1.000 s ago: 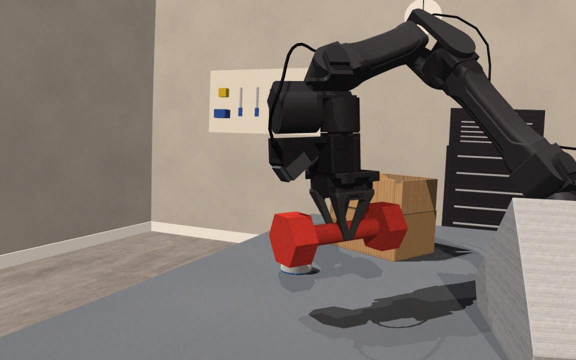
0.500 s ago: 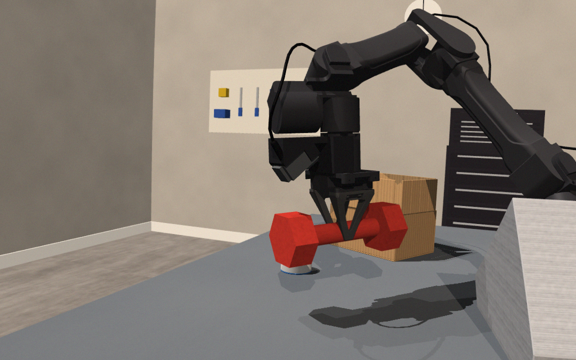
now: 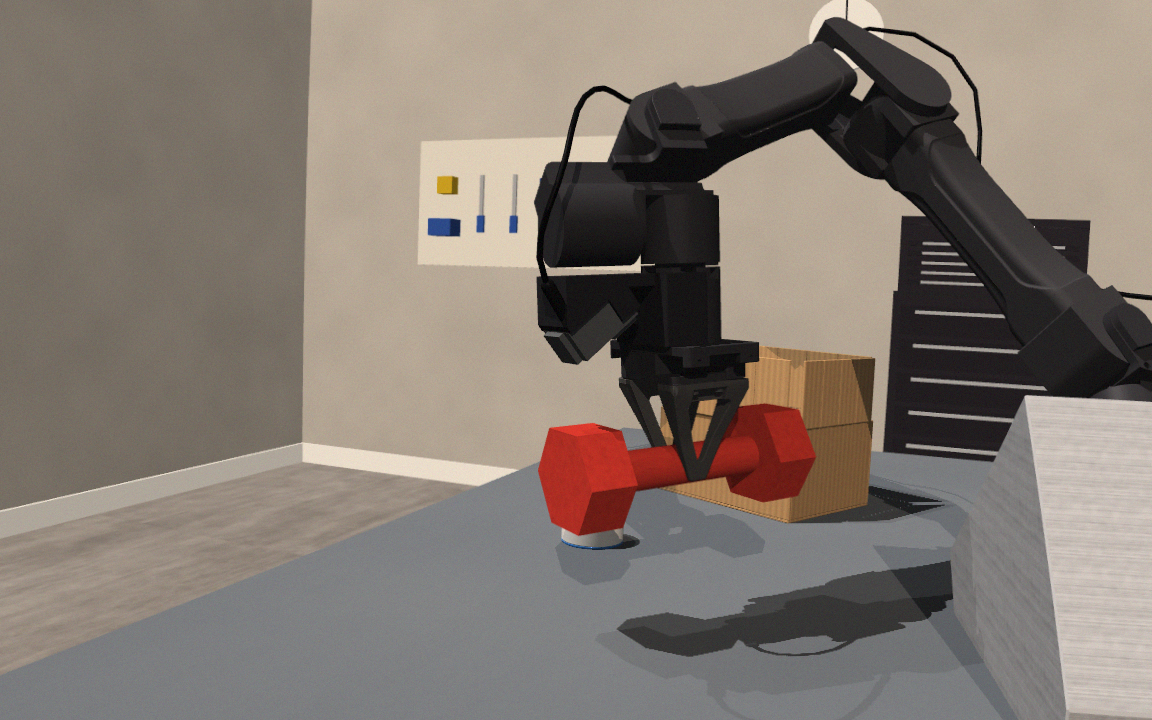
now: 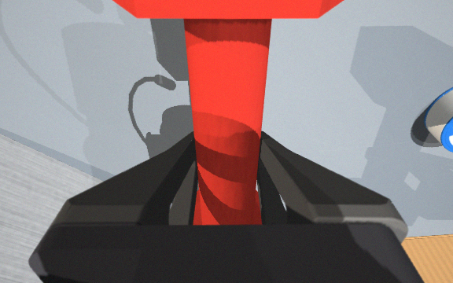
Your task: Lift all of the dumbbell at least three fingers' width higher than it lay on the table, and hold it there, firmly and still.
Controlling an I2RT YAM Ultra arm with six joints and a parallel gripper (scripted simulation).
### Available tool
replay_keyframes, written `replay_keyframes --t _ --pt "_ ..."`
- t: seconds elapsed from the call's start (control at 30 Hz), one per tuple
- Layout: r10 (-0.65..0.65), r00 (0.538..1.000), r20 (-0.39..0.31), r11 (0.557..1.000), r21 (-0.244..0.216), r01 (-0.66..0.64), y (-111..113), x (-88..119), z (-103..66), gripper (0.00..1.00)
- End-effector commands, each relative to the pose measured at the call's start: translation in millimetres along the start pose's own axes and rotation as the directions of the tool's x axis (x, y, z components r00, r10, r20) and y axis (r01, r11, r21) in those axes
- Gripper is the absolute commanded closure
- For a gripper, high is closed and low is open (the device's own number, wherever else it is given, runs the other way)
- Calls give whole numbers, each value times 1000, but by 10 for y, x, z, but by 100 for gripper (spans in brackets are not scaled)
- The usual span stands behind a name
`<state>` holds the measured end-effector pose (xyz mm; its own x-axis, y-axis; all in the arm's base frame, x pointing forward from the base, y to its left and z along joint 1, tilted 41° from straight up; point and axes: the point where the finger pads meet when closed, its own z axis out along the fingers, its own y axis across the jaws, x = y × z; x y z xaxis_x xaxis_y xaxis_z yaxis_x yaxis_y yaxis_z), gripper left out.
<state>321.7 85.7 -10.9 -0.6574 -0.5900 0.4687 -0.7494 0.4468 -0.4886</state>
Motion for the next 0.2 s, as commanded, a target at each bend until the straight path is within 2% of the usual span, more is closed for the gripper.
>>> replay_keyframes --t 0.0,0.17 --pt "28 994 107 999 23 -31 -97 -153 -419 100" --pt "28 994 107 999 23 -31 -97 -153 -419 100"
